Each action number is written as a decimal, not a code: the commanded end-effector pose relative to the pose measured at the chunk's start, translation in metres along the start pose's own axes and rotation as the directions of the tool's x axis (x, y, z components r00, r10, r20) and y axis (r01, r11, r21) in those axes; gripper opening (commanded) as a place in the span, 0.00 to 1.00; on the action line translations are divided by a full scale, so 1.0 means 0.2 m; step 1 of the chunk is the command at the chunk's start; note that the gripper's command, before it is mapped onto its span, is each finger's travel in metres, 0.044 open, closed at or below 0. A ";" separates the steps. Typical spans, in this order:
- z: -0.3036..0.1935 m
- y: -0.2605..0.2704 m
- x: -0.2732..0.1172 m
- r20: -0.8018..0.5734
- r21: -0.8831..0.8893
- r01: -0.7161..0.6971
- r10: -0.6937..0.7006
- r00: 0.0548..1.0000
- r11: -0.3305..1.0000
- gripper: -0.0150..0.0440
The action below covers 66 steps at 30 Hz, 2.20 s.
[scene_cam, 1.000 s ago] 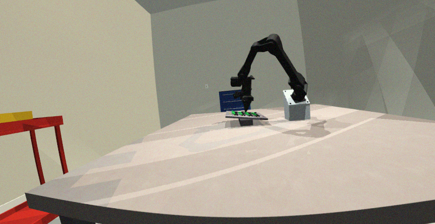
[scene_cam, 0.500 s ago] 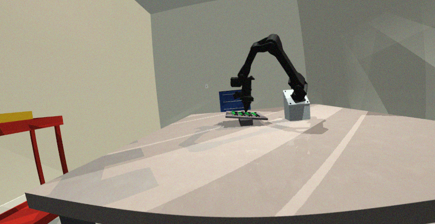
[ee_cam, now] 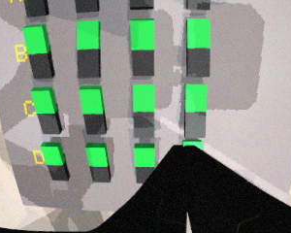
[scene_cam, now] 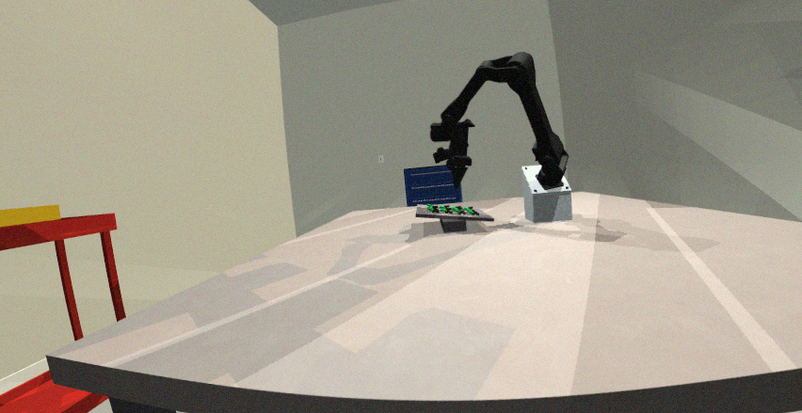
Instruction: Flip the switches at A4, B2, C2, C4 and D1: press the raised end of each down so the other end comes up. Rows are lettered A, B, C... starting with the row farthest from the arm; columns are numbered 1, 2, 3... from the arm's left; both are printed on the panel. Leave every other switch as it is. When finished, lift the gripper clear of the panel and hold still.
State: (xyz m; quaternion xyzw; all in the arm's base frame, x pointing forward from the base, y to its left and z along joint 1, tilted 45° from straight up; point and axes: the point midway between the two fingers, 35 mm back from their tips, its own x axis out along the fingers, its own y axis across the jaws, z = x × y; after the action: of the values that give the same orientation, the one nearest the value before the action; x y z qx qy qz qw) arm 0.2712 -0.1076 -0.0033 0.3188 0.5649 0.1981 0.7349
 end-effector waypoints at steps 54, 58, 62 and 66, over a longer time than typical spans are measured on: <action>-0.18 0.43 0.30 -0.033 -0.002 -0.014 0.014 0.999 1.000 0.25; -0.18 0.43 0.30 -0.033 -0.002 -0.014 0.014 0.999 1.000 0.25; -0.18 0.43 0.30 -0.033 -0.002 -0.014 0.014 0.999 1.000 0.25; -0.18 0.43 0.31 -0.033 -0.002 -0.014 0.014 0.999 1.000 0.25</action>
State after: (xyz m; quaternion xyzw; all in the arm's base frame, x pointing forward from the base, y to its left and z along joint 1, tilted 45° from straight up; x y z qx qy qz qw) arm 0.2596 0.0017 0.0071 0.3154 0.5748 0.2095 0.7254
